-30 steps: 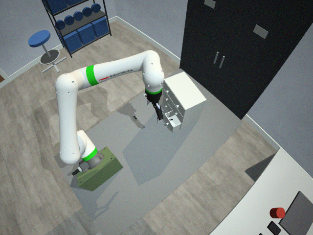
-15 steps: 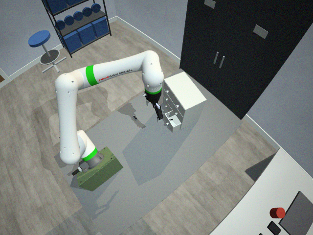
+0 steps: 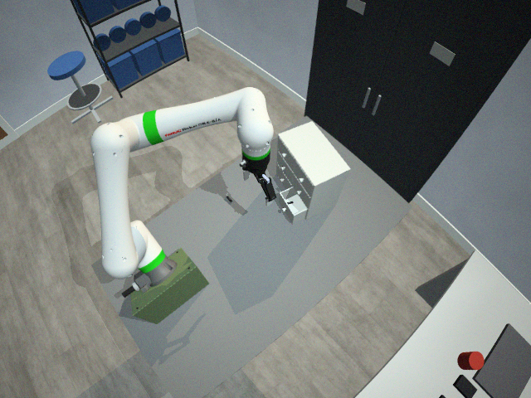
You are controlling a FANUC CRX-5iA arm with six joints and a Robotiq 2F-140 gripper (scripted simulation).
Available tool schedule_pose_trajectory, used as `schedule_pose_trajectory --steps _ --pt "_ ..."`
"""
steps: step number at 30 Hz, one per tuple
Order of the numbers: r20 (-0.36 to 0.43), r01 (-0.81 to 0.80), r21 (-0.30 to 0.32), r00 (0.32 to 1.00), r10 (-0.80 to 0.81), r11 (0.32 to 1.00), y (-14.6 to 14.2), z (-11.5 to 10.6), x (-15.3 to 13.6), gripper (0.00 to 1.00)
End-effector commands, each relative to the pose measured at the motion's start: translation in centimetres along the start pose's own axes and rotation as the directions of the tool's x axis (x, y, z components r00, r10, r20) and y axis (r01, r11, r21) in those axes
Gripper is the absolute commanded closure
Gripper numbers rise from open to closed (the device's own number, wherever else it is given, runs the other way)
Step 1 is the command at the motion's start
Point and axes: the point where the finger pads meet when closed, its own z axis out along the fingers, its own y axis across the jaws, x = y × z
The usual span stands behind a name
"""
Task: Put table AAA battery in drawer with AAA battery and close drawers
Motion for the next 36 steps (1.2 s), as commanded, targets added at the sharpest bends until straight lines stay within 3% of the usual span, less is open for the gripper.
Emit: schedule_pose_trajectory --steps 1,12,25,36 --pt "0.0 0.063 0.0 0.998 -0.063 0.998 -0.7 0.7 -0.2 0.0" --pt "0.0 0.262 0.0 0.965 -0.262 0.965 -3.0 3.0 -0.8 0.0" --pt "0.0 0.546 0.0 0.838 -0.546 0.838 -6.5 6.7 -1.8 0.0" --pt "0.0 0.795 0.0 0.607 -0.795 0.607 -10.4 10.6 -2.8 0.0"
